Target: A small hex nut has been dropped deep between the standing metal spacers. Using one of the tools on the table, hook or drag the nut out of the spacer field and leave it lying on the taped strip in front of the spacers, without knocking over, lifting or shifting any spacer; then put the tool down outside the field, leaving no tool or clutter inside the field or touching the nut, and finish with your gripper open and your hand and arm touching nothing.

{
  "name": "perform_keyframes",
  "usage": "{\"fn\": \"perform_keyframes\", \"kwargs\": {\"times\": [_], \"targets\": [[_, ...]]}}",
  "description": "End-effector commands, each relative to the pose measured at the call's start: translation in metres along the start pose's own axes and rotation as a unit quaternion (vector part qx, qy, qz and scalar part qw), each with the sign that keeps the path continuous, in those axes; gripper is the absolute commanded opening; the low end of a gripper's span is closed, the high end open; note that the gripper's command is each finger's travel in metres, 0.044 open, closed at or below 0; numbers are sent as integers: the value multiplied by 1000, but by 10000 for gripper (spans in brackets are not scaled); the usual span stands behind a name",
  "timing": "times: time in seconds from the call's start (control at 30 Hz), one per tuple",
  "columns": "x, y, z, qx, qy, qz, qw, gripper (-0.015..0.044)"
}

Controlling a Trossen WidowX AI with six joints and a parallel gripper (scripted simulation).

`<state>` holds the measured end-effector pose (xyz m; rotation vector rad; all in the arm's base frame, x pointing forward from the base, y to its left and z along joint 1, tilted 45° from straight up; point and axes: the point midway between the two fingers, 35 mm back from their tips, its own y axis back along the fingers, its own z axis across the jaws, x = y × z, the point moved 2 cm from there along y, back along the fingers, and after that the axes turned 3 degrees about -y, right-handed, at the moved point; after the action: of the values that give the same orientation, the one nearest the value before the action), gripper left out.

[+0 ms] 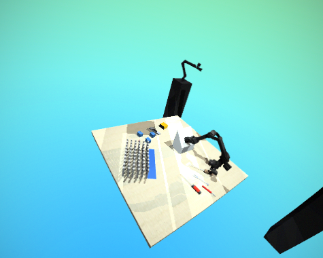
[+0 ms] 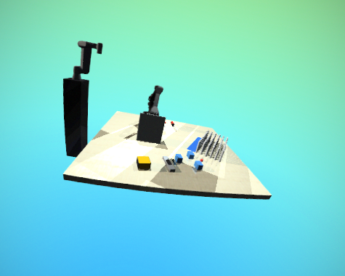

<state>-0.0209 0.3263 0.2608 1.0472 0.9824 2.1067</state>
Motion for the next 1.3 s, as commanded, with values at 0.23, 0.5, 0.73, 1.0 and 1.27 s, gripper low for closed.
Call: {"fn": "perform_keyframes", "kwargs": {"times": [0.23,0.5,0.73,1.0,1.27], "targets": [[2,-21,-3,5,4,-5,1000,280],[3,-29,-4,5,4,-5,1000,254],[3,-29,-4,5,4,-5,1000,168],[3,-10,-2,5,3,-5,1000,36],[-7,55,0,4,2,-4,1000,0]]}}
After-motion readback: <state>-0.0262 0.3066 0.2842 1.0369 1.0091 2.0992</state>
